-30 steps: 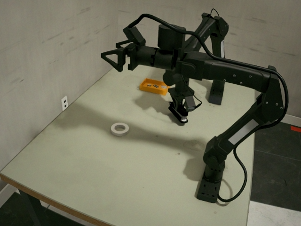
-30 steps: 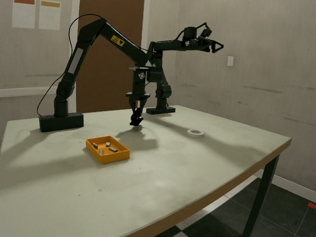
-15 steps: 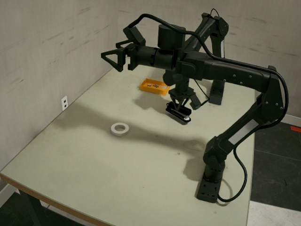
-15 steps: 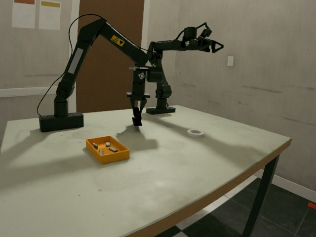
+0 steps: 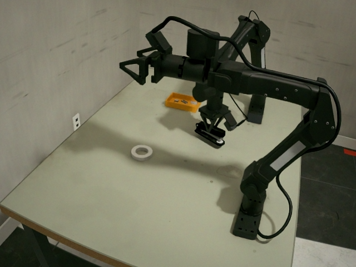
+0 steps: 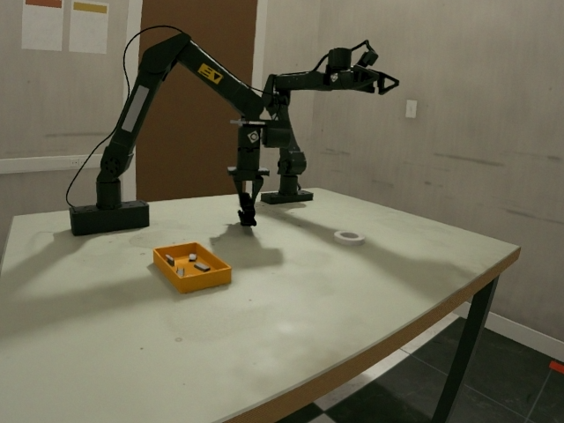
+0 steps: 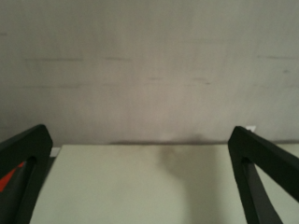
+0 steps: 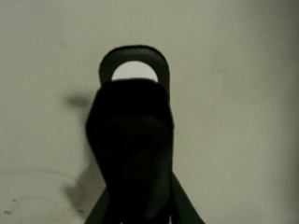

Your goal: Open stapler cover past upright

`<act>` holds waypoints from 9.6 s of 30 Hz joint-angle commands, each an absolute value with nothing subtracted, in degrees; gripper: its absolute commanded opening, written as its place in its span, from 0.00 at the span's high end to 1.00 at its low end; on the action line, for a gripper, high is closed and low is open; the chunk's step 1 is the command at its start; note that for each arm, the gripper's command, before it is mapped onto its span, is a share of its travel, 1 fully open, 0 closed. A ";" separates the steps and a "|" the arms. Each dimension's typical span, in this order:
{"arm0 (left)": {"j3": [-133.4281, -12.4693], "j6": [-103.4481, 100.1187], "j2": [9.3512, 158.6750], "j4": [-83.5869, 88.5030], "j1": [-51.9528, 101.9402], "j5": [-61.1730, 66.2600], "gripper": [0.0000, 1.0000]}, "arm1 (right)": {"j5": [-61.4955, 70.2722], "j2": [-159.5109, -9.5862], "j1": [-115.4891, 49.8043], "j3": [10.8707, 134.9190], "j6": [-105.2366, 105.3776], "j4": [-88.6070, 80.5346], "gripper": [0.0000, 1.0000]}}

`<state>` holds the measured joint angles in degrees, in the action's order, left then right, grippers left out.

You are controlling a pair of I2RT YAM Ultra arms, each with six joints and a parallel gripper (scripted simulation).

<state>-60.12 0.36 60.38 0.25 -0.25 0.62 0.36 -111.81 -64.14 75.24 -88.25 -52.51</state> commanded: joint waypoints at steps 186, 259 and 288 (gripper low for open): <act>-60.26 0.00 59.88 -0.24 -0.01 0.02 0.00 | 0.30 -100.43 -58.91 69.42 66.66 -51.19 0.38; -60.26 0.00 59.88 -0.24 -0.01 0.02 0.00 | -0.49 -117.88 -57.62 71.12 84.53 -43.24 0.38; -60.26 0.00 59.88 -0.24 -0.01 0.02 0.00 | -0.01 -118.67 -57.92 71.69 85.01 -43.09 0.61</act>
